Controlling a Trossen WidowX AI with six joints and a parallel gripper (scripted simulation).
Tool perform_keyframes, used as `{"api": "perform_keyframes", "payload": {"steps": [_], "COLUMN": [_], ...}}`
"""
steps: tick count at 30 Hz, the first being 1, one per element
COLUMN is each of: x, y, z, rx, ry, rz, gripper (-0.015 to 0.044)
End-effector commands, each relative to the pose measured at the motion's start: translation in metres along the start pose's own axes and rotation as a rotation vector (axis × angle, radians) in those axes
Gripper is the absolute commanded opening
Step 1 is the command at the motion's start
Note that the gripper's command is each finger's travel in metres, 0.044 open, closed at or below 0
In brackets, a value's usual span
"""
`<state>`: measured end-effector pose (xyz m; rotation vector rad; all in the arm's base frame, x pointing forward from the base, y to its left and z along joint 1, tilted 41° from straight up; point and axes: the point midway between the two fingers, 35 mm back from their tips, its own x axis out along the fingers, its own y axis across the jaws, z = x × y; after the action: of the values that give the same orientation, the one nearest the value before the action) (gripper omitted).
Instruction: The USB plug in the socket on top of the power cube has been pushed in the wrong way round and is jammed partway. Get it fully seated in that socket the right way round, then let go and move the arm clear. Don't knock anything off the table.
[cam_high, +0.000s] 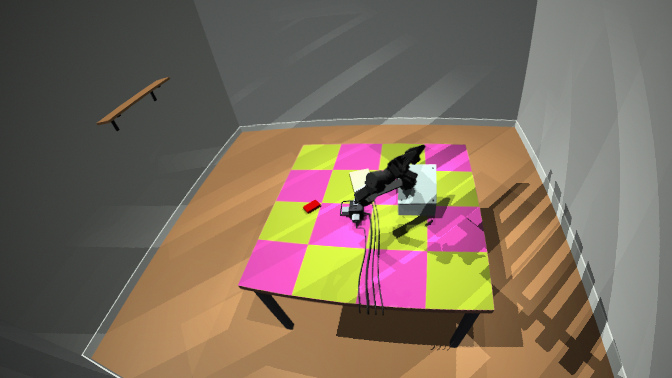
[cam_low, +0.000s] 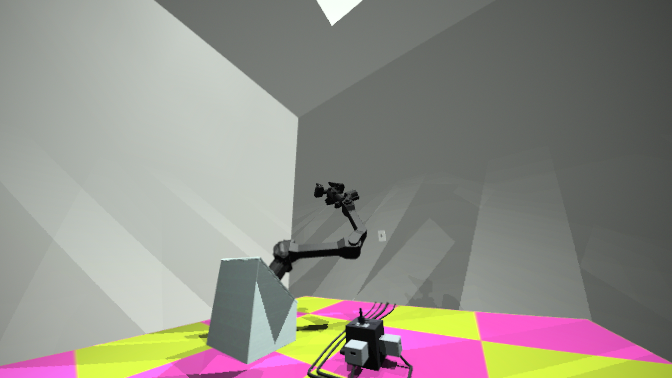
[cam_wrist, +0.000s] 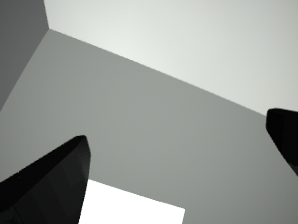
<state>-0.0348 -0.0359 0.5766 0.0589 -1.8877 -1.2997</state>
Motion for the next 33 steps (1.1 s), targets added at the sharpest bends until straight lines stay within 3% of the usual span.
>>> {"api": "perform_keyframes", "payload": {"steps": [1, 9, 16, 23, 33], "x": [0.002, 0.053, 0.047, -0.015, -0.163], "y": [-0.002, -0.099, -0.187, -0.243, -0.274], "z": [0.000, -0.035, -0.116, -0.205, -0.288], "rx": [0.003, 0.177, 0.248, 0.270, 0.183], "ry": [0.007, 0.310, 0.663, 1.041, 1.579], "rz": [-0.009, -0.333, -0.652, -0.916, -1.207], "gripper": [0.0426, 0.0440, 0.0440, 0.0440, 0.0440]}}
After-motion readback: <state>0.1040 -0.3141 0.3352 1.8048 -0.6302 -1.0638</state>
